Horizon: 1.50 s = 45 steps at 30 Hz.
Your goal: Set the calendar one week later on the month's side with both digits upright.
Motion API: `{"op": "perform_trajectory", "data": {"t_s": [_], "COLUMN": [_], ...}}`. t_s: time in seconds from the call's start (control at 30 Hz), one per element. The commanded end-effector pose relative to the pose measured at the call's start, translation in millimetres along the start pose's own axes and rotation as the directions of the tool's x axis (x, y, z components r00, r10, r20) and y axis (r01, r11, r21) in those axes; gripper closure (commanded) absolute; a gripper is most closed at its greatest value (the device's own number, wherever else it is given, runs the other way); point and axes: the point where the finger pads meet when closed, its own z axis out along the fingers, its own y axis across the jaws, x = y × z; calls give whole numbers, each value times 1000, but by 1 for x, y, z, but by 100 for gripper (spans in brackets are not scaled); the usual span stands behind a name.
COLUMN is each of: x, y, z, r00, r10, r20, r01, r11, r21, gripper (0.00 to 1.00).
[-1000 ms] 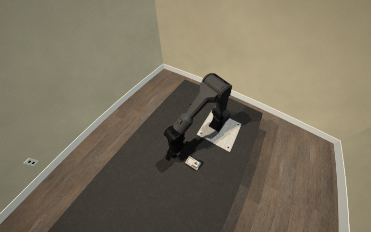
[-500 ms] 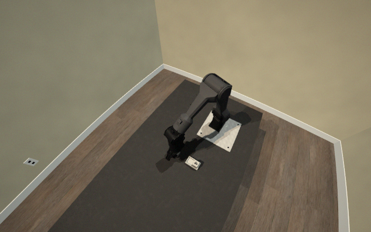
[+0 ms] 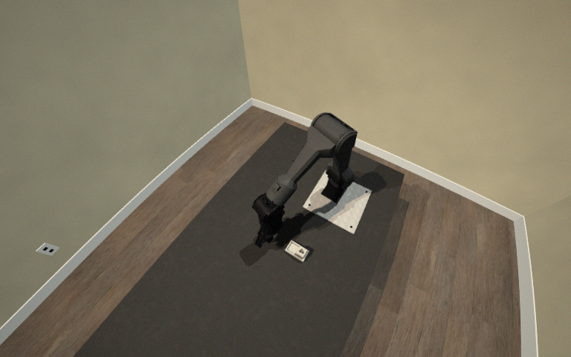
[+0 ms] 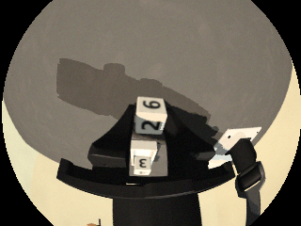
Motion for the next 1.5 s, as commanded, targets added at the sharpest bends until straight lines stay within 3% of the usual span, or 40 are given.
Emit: {"op": "perform_trajectory", "data": {"t_s": [0.0, 1.1, 1.27, 1.47], "x": [0, 0, -1, 0], "y": [-1, -1, 1, 0], "z": [1, 0, -17, -59], "r00": [1000, 1000, 1000, 1000], "r10": [1, 1, 1, 0], "r20": [0, 0, 2, 1], "r01": [-1, -1, -1, 0], "r11": [1000, 1000, 1000, 1000], "r21": [3, 2, -3, -3], "gripper": [67, 67, 67, 67]}}
